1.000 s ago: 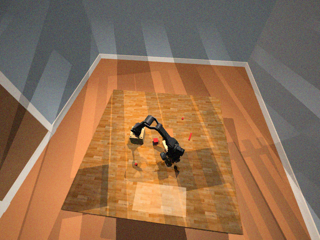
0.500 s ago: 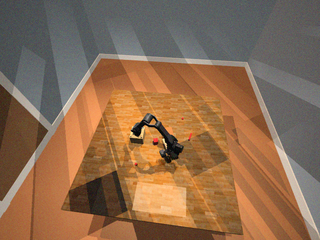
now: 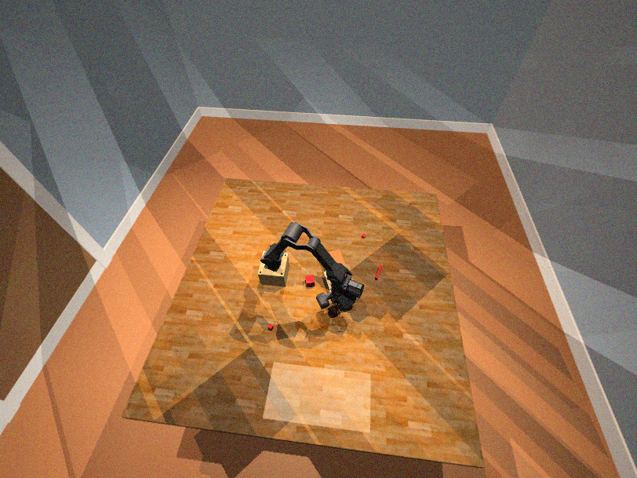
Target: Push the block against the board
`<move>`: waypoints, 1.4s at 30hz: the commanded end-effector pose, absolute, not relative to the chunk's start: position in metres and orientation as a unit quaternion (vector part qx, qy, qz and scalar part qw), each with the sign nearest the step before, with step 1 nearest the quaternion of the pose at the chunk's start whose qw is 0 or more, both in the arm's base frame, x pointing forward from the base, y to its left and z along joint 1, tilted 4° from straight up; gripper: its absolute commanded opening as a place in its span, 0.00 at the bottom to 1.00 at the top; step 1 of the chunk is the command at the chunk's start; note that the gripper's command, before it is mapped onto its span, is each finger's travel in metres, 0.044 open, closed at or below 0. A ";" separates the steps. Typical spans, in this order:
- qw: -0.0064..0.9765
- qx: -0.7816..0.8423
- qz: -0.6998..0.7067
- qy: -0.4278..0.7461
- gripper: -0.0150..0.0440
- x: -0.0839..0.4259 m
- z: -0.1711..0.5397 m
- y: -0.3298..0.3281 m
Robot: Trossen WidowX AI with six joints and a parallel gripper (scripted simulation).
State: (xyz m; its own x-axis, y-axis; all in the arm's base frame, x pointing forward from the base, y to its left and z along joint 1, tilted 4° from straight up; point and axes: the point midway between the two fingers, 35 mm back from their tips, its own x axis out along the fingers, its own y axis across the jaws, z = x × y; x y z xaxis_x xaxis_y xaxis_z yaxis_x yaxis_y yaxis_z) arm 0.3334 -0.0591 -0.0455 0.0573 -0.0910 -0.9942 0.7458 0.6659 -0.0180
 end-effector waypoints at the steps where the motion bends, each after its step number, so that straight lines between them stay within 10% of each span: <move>1: 0.666 0.264 -0.305 0.627 0.25 0.321 -0.053 -0.046; 42: 0.667 0.264 -0.305 0.627 0.25 0.338 -0.052 -0.051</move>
State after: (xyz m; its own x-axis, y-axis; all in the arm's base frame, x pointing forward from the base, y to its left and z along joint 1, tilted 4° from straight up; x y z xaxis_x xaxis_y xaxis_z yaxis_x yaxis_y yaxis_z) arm 0.3327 -0.0463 -0.0532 0.0238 -0.0793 -0.9966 0.7381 0.6738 -0.0360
